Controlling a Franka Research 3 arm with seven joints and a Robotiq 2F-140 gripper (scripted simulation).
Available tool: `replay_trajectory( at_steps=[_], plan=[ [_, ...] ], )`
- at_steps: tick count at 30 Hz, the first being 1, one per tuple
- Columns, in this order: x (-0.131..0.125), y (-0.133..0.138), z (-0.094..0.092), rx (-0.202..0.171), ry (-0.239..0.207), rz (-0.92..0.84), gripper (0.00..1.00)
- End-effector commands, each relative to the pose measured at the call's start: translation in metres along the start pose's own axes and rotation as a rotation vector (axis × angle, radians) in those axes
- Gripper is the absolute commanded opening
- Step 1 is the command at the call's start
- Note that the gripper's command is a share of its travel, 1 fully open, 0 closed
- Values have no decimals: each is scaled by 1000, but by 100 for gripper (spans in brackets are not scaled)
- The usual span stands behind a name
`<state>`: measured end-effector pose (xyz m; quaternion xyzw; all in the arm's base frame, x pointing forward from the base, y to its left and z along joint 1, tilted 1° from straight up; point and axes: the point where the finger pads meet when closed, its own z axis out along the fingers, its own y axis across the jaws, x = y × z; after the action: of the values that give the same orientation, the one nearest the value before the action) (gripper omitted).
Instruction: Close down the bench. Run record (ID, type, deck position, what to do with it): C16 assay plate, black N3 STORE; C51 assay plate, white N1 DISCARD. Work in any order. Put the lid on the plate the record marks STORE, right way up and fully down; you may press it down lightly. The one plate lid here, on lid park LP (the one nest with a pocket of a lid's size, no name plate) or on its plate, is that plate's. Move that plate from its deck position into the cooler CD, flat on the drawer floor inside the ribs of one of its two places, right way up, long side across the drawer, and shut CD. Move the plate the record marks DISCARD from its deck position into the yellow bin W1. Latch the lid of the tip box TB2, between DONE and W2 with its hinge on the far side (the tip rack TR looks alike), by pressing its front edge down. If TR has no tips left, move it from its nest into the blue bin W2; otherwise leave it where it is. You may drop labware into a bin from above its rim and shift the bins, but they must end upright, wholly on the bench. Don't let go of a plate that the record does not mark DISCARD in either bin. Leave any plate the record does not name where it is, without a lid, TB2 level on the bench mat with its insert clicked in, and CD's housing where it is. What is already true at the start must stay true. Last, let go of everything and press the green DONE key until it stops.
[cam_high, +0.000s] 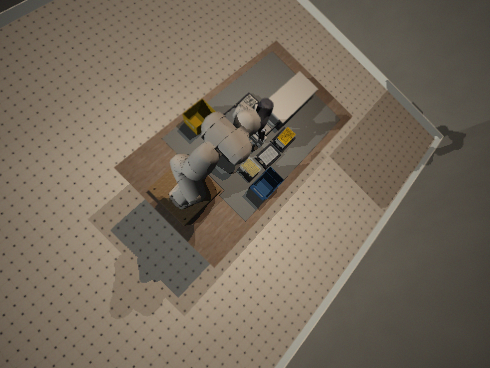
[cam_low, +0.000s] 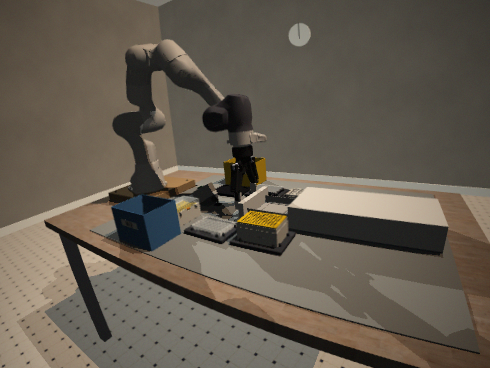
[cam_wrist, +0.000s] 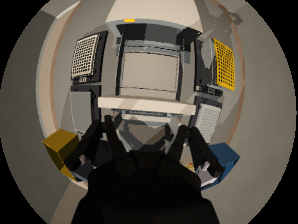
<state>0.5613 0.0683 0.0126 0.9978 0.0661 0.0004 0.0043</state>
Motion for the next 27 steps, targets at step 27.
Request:
replay_trajectory(
  at_steps=[27],
  plan=[
    [-5, 0, 1, 0, -6, 2, 0]
  ],
)
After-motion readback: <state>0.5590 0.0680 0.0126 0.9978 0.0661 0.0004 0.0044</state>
